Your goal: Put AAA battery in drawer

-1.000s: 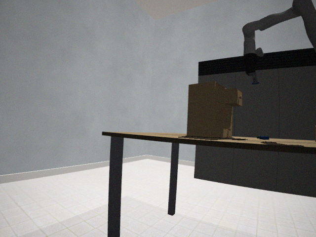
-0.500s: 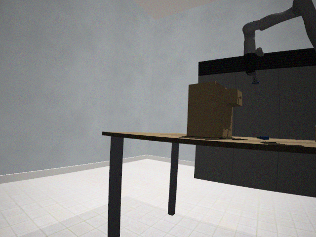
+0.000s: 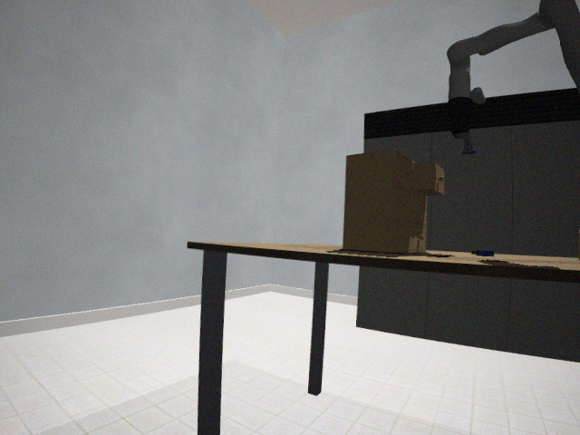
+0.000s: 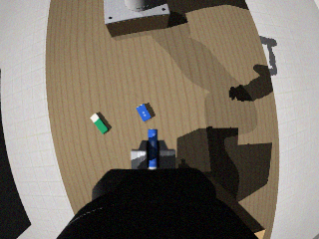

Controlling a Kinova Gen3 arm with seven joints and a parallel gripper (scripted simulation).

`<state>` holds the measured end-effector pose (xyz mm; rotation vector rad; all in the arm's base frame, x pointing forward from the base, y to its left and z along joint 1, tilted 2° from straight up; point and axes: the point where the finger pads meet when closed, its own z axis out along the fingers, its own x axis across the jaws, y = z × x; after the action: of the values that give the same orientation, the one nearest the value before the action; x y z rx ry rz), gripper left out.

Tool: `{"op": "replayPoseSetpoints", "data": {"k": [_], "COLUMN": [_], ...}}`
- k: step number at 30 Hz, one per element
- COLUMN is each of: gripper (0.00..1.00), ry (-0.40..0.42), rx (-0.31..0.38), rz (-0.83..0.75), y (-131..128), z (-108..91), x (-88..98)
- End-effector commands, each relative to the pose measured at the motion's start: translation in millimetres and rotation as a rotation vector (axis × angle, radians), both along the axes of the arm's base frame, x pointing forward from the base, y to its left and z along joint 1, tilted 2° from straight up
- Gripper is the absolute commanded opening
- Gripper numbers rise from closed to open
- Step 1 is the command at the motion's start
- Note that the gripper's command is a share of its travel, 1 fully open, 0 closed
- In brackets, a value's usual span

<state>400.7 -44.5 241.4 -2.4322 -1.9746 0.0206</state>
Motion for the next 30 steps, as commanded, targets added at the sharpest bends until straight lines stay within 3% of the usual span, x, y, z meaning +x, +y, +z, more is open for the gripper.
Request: {"op": "replayPoseSetpoints", "data": {"k": [1, 30], "gripper": [0.24, 0.24], "ry": [-0.016, -0.139], "rx": [-0.012, -0.038], "rz": [-0.006, -0.005], "y": [-3.2, -2.7], "z": [1.4, 0.7], "x": [0.3, -1.5]}}
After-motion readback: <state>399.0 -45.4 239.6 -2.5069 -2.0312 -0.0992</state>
